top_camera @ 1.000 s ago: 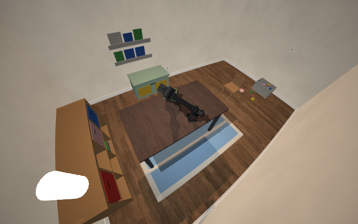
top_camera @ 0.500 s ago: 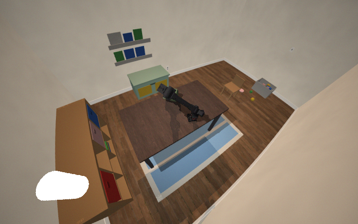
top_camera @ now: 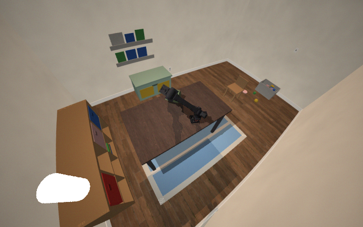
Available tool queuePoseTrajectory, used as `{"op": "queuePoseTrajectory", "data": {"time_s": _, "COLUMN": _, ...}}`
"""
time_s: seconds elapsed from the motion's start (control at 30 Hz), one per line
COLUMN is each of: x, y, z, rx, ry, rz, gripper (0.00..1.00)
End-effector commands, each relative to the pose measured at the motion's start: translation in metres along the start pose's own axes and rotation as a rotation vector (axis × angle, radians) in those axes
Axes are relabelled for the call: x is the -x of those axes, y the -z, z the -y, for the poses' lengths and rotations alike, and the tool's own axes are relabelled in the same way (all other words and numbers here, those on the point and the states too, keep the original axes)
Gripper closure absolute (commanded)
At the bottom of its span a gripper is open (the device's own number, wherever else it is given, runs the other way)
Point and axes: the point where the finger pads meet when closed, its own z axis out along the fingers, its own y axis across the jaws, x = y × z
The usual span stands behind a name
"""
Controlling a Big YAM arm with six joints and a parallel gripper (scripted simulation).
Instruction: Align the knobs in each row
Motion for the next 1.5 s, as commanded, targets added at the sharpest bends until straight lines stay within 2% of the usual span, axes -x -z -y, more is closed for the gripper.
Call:
{"op": "queuePoseTrajectory", "data": {"time_s": 0.0, "x": 0.005, "y": -0.003, "z": 0.018, "rx": -0.009, "ry": -0.025, "rz": 0.010, "gripper": 0.82}}
{"op": "queuePoseTrajectory", "data": {"time_s": 0.17, "x": 0.004, "y": -0.001, "z": 0.018, "rx": -0.007, "ry": -0.026, "rz": 0.007, "gripper": 0.82}}
{"op": "queuePoseTrajectory", "data": {"time_s": 0.3, "x": 0.001, "y": 0.014, "z": 0.026, "rx": -0.021, "ry": -0.055, "rz": 0.018, "gripper": 0.82}}
{"op": "queuePoseTrajectory", "data": {"time_s": 0.33, "x": 0.008, "y": 0.021, "z": 0.023, "rx": -0.027, "ry": -0.041, "rz": 0.030, "gripper": 0.82}}
{"op": "queuePoseTrajectory", "data": {"time_s": 0.43, "x": 0.013, "y": 0.023, "z": 0.016, "rx": -0.023, "ry": -0.022, "rz": 0.030, "gripper": 0.82}}
{"op": "queuePoseTrajectory", "data": {"time_s": 0.7, "x": 0.012, "y": 0.049, "z": 0.021, "rx": -0.031, "ry": -0.032, "rz": 0.038, "gripper": 0.82}}
{"op": "queuePoseTrajectory", "data": {"time_s": 0.77, "x": 0.014, "y": 0.045, "z": 0.014, "rx": -0.017, "ry": -0.016, "rz": 0.023, "gripper": 0.82}}
{"op": "queuePoseTrajectory", "data": {"time_s": 0.87, "x": 0.013, "y": 0.051, "z": 0.017, "rx": -0.024, "ry": -0.024, "rz": 0.031, "gripper": 0.82}}
{"op": "queuePoseTrajectory", "data": {"time_s": 1.47, "x": 0.012, "y": 0.051, "z": 0.018, "rx": -0.023, "ry": -0.065, "rz": 0.030, "gripper": 0.82}}
